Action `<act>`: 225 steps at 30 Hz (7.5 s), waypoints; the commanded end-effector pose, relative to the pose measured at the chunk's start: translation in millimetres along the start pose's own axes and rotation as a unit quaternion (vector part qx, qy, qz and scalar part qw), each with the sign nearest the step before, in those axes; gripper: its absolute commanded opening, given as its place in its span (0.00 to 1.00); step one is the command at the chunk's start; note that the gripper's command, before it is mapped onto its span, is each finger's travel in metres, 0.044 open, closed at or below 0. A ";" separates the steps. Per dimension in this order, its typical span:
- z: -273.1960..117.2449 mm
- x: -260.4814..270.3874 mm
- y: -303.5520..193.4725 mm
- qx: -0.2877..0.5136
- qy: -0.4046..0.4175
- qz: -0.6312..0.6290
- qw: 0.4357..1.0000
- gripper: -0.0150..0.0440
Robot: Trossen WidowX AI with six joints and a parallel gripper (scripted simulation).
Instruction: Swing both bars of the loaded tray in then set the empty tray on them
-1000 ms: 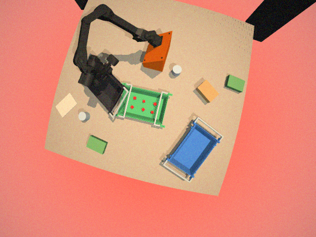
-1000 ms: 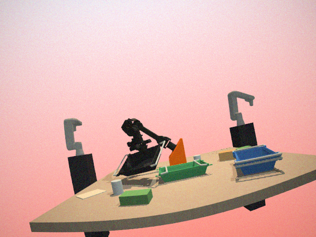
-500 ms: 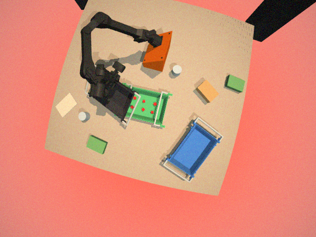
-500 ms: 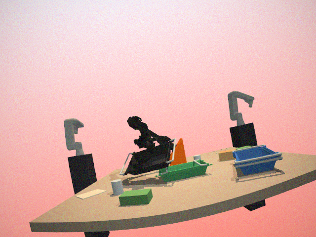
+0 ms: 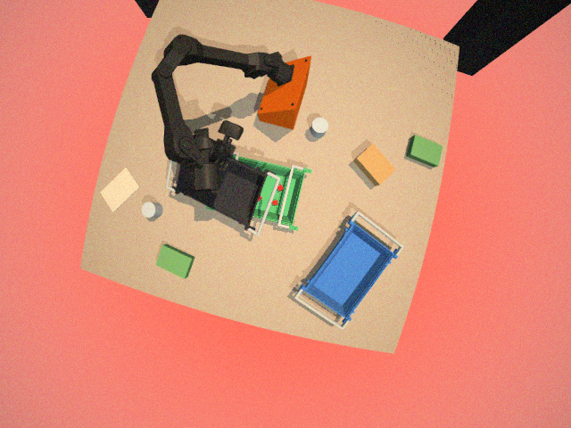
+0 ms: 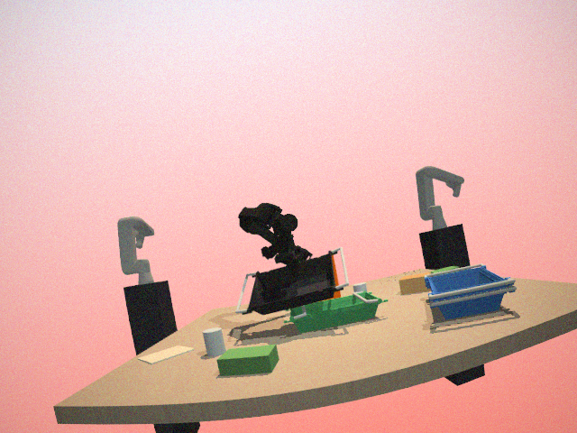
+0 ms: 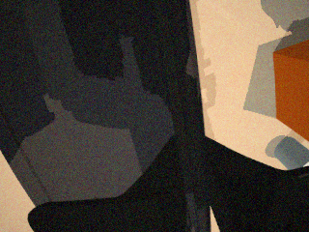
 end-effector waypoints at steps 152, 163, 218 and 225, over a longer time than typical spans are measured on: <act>75.3 -18.4 -103.3 -0.063 0.031 -0.108 0.992 0.25; 84.4 -20.4 -102.3 -0.064 0.031 -0.108 0.992 0.25; 99.3 -22.4 -100.7 -0.064 0.031 -0.108 0.992 0.83; 99.3 -22.4 -100.7 -0.064 0.031 -0.108 0.992 1.00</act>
Point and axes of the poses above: the point midway between the two fingers, 35 mm back from their tips, its own z axis out along the fingers, its own x axis across the jaws, y = z × x, the point moved 8 cm from there along -z, back along the fingers, and after that the axes turned 12 degrees about -z, right-handed, at the moved point
